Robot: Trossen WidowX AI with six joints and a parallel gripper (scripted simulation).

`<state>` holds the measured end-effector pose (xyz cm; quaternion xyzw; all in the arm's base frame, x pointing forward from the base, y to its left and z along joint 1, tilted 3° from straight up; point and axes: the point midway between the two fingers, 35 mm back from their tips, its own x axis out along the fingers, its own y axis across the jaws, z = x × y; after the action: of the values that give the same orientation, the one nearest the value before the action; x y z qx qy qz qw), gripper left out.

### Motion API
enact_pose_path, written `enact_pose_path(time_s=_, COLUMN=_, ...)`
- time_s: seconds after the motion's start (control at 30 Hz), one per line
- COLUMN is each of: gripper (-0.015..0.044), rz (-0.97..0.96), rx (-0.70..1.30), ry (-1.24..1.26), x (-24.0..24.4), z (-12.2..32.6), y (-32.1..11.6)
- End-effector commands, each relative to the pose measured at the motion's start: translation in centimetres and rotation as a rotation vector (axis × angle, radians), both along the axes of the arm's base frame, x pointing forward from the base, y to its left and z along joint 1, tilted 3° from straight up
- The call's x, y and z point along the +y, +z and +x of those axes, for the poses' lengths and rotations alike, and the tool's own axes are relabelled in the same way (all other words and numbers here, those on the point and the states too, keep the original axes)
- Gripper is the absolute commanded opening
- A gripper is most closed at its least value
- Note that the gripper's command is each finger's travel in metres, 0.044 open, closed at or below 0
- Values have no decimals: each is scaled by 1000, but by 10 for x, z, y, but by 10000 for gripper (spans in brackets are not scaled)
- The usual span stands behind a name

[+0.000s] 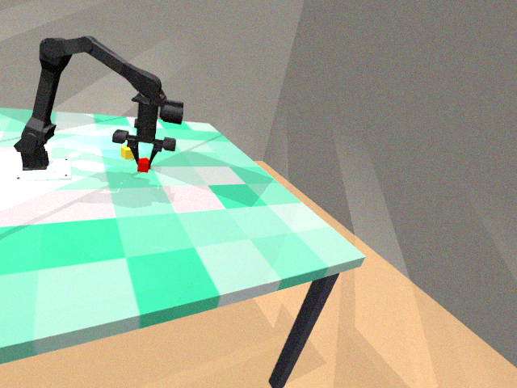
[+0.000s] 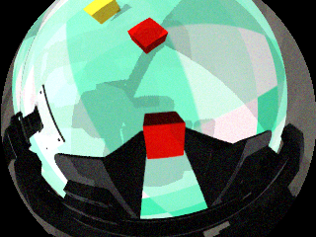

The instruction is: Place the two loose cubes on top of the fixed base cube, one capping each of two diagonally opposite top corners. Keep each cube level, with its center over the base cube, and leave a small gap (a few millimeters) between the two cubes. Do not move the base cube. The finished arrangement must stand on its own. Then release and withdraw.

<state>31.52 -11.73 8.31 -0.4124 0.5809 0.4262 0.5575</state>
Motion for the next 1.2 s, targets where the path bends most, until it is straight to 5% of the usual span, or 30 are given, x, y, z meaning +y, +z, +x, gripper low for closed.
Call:
enact_pose_path(time_s=0.0, gripper=105, rz=-9, rx=-10, ry=0, x=-1, z=1, y=15)
enact_pose_path(time_s=0.63, gripper=105, rz=-9, rx=-10, ry=-4, x=2, z=-3, y=65)
enact_pose_path(time_s=1.17, gripper=105, rz=-21, rx=-10, ry=-390, x=48, z=7, y=55)
